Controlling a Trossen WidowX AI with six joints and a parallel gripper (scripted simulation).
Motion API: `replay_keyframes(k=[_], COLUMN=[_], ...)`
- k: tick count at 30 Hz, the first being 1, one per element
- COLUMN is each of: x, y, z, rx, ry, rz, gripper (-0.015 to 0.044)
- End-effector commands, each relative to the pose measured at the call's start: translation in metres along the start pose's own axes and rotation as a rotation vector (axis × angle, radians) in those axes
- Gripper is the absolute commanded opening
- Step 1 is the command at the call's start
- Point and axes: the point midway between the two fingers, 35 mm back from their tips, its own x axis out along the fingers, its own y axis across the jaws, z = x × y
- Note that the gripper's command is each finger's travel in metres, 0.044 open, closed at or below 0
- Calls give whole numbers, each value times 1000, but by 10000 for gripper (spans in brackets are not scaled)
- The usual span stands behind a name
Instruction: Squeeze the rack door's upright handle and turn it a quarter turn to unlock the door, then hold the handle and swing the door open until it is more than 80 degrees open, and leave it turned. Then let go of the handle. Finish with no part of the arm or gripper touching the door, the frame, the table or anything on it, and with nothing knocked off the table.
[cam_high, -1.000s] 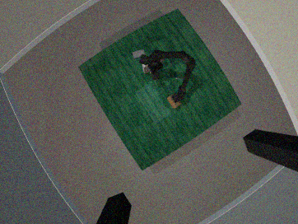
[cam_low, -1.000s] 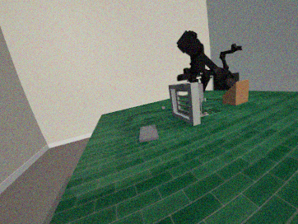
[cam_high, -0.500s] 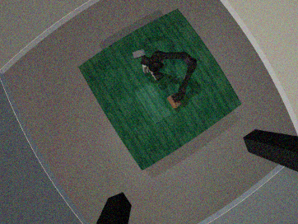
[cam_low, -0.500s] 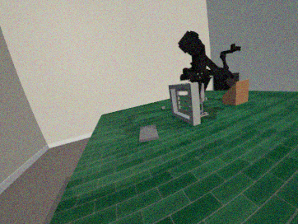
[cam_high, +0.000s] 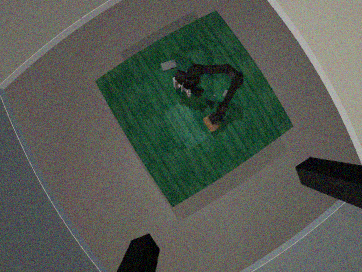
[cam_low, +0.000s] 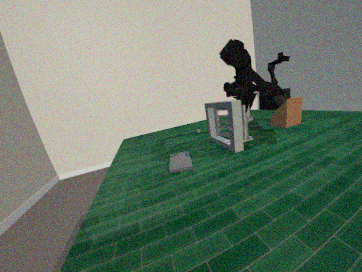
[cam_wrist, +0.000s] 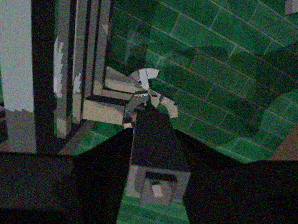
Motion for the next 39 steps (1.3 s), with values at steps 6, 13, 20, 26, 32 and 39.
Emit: replay_keyframes(k=[6,13,20,26,32,39], x=[0,0,0,0,0,0], y=[-18,-34,-47,-57,-65,-74], z=[7,14,24,33,42,53], rx=[-192,-329,-458,-568,-663,-775], ry=[-3,-4,-5,-5,-6,-6], rz=[7,6,5,4,3,2], gripper=[18,18,18,18,18,18])
